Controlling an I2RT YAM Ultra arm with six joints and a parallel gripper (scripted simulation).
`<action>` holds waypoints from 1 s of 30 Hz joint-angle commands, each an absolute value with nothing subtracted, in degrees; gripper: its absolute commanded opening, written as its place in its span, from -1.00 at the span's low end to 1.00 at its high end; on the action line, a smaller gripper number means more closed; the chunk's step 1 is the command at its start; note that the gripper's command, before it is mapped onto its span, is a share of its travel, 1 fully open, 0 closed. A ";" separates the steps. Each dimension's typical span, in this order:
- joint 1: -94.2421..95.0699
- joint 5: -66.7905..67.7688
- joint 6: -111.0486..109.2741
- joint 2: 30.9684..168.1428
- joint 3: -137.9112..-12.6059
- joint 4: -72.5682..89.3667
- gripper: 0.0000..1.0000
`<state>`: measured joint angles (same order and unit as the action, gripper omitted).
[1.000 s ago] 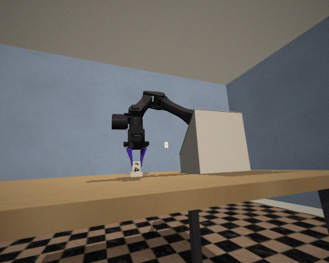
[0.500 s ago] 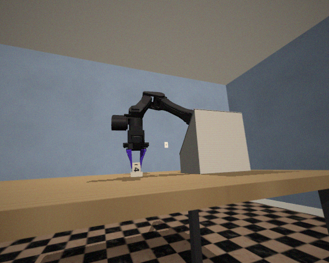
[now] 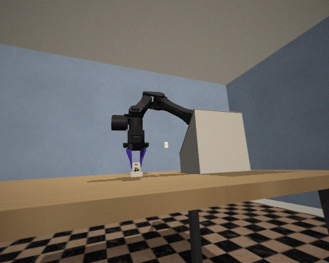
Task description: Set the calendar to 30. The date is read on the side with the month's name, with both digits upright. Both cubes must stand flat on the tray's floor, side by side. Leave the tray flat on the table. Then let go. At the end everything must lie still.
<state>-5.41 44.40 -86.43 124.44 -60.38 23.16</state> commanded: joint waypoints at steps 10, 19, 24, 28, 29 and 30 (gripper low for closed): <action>-5.12 44.32 -86.47 124.23 -60.45 23.08 -0.45; -5.32 44.31 -86.76 124.42 -60.37 22.61 -0.45; -5.52 44.30 -87.04 124.60 -60.30 22.16 -0.45; -5.69 44.29 -87.28 124.76 -60.24 21.77 -0.45; -5.75 44.29 -87.36 124.82 -60.21 21.64 -0.45; -5.81 44.28 -87.44 124.87 -60.19 21.50 -0.45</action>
<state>-6.13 44.40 -87.22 125.12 -60.12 21.76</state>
